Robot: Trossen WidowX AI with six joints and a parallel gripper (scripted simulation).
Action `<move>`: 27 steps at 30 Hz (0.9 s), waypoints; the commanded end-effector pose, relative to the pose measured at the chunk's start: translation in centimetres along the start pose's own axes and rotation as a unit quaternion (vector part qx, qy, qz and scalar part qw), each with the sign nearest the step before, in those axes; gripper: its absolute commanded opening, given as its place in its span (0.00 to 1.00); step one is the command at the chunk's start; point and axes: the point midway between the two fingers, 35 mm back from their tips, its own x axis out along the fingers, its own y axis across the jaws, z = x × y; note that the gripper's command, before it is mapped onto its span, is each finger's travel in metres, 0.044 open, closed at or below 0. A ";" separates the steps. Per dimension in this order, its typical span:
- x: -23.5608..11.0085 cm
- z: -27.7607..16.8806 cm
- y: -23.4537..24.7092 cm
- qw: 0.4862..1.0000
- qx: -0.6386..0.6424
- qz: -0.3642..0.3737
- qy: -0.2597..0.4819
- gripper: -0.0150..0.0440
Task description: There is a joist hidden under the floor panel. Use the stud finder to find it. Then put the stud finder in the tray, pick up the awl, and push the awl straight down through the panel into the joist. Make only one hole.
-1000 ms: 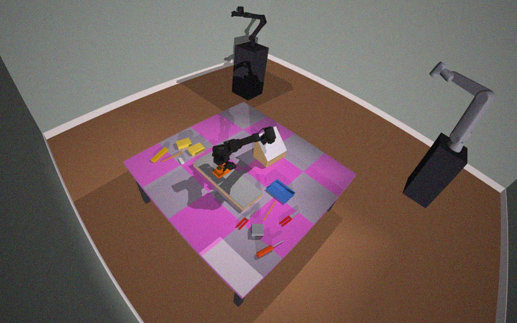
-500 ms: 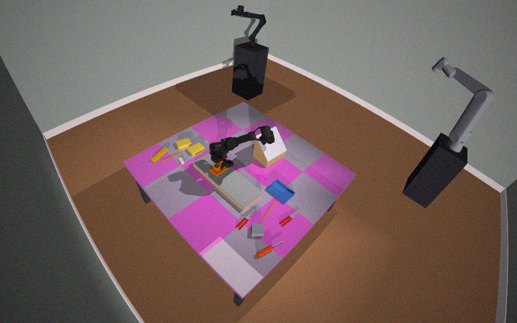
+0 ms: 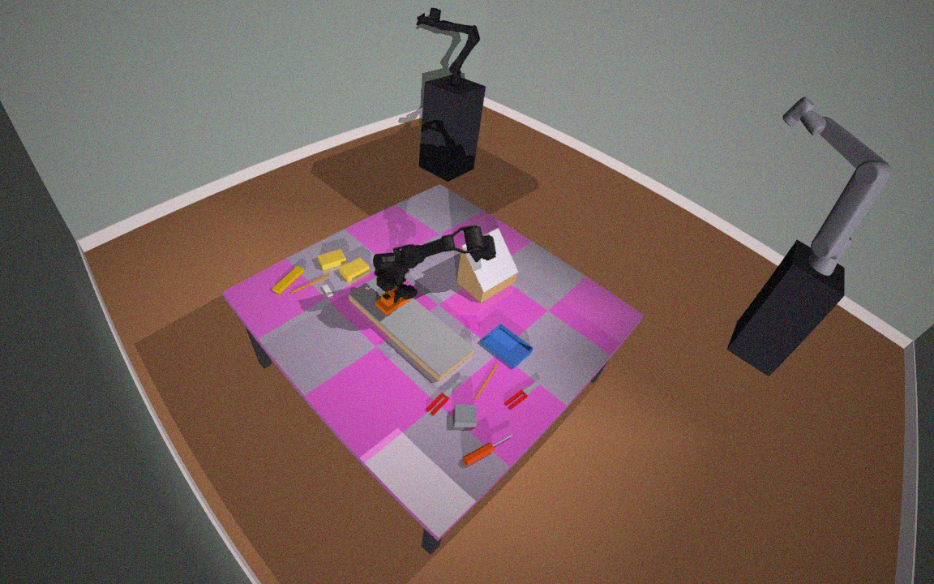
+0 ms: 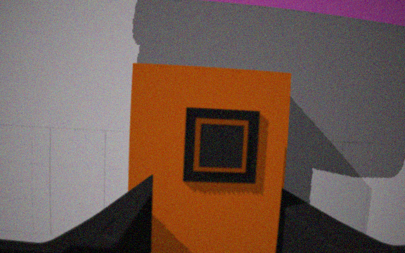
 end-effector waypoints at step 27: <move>-0.1 0.0 -5.4 1.000 -0.001 -0.002 0.000 0.25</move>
